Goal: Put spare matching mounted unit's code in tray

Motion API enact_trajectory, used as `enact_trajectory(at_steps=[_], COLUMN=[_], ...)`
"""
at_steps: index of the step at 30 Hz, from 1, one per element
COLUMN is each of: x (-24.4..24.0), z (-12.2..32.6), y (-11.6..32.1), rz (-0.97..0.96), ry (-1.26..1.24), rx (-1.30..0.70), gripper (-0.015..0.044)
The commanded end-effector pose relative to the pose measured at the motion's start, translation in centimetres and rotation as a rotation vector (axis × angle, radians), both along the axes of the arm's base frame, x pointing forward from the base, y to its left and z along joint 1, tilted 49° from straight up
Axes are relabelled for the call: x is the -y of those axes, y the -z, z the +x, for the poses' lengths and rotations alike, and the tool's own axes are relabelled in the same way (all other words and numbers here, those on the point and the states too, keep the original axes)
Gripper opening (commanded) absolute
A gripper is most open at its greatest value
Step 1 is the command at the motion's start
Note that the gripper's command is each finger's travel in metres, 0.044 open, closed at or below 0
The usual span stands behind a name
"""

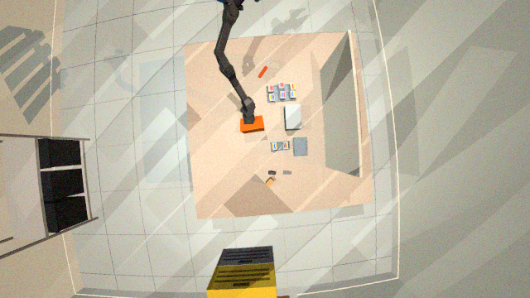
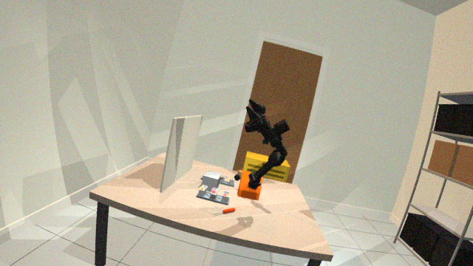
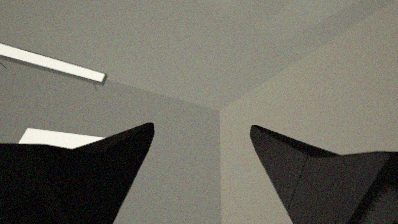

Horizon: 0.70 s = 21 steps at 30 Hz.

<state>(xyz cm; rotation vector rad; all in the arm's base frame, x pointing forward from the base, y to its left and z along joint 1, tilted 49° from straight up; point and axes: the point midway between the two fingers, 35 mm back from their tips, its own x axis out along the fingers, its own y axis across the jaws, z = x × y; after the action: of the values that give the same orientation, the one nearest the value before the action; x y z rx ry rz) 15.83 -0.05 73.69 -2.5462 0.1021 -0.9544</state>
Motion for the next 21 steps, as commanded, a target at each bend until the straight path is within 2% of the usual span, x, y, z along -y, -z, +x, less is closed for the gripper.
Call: enact_trajectory(at_steps=[1, 7, 9, 16, 21], x=[0.0, -0.1, -1.0, -5.7, -7.6], z=[0.0, 0.2, 1.4, 9.8, 16.3], y=[0.0, 0.0, 0.5, 4.8, 9.8], rz=[0.0, -0.01, -0.094, -0.647, -1.075], ry=[0.0, 0.005, 0.043, 0.252, 0.351], rx=[0.0, -0.005, -0.042, -0.282, -0.448], gripper=[0.0426, 0.044, 0.044, 0.044, 0.044])
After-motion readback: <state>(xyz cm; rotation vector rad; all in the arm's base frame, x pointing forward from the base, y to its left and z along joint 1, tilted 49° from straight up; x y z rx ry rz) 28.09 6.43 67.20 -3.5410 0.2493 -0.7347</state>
